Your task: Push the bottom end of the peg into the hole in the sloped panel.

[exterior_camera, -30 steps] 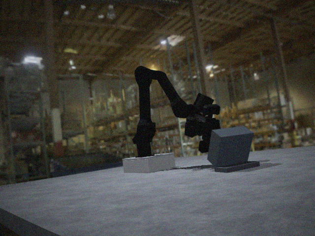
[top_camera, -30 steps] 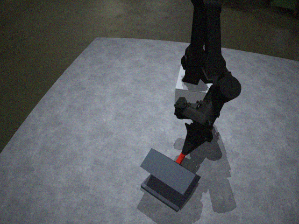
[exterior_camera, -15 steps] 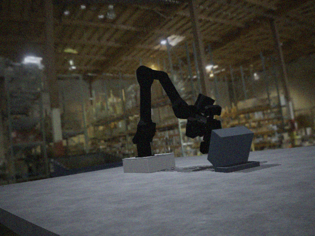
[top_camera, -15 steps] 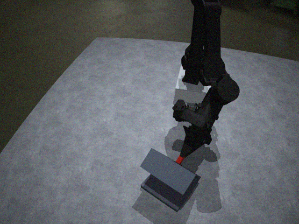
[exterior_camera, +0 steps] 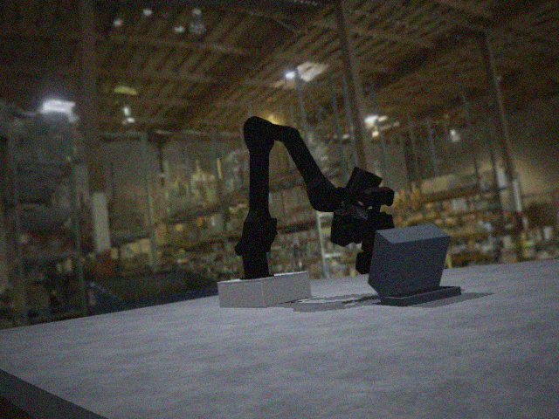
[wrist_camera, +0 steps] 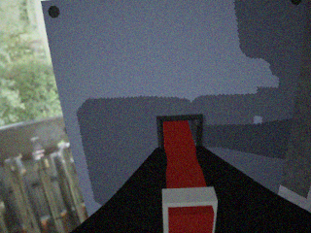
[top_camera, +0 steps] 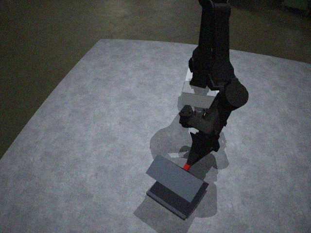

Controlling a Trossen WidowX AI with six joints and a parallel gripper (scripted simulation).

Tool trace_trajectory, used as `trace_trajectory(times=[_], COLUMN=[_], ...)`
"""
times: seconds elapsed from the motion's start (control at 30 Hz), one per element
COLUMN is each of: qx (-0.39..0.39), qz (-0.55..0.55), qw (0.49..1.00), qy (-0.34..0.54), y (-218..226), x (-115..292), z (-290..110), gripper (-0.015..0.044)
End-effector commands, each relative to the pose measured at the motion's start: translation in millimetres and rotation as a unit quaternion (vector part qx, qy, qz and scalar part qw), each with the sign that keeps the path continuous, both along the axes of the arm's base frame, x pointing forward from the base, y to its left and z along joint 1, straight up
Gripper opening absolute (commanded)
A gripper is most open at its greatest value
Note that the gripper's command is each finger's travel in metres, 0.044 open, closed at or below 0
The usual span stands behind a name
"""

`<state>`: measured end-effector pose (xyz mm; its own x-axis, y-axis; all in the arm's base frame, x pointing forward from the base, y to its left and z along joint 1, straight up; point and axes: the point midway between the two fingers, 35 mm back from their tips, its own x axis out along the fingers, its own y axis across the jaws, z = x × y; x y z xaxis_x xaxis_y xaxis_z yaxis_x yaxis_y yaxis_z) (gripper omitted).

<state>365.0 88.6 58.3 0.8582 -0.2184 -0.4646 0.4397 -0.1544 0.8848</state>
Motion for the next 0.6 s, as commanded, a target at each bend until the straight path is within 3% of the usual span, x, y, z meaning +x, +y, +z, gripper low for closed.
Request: trace_trajectory(times=[0.0, 0.1, 0.57], qx=[0.0, 0.0, 0.0], qz=[0.0, 0.0, 0.0], qw=[1.0, 1.0, 1.0], qy=[0.0, 0.0, 0.0], y=[0.0, 0.0, 0.2], x=[-0.1, -0.1, -0.5], z=[0.1, 0.1, 0.4], gripper=[0.0, 0.0, 0.0368])
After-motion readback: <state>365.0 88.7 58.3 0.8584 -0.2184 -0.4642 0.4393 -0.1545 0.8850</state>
